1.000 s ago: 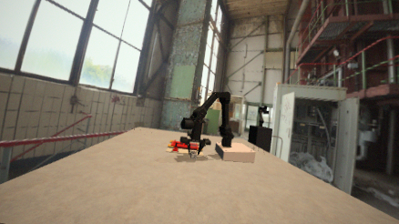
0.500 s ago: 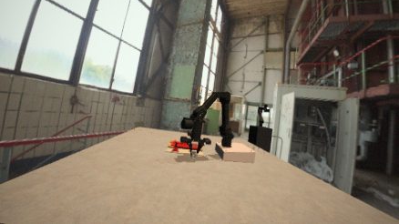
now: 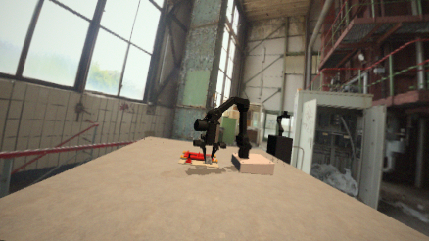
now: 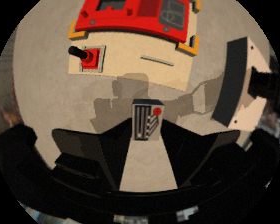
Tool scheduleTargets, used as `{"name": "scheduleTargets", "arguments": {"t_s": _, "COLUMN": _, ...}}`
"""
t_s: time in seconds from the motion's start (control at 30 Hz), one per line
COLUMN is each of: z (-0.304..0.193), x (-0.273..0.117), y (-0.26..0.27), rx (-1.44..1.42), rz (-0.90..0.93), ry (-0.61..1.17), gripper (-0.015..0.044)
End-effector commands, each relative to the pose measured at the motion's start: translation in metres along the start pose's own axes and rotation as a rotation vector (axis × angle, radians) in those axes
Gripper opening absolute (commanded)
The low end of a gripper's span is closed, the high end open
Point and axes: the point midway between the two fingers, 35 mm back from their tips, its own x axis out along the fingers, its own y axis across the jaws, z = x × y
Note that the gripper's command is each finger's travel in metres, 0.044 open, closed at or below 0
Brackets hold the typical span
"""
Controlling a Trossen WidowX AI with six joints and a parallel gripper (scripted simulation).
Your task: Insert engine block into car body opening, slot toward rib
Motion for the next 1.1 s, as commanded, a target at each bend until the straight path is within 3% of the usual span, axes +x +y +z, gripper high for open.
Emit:
{"name": "scheduleTargets", "arguments": {"t_s": 0.0, "z": -0.001, "x": -0.016, "y": 0.004, "rx": 0.0, "rz": 0.011, "ry": -0.001, "gripper": 0.0}}
{"name": "scheduleTargets", "arguments": {"t_s": 0.67, "z": 0.0, "x": -0.079, "y": 0.001, "rx": 0.0, "rz": 0.011, "ry": -0.001, "gripper": 0.0}}
{"name": "scheduleTargets", "arguments": {"t_s": 1.07, "z": 0.017, "x": -0.074, "y": 0.014, "rx": -0.141, "rz": 0.008, "ry": -0.007, "gripper": 0.0}}
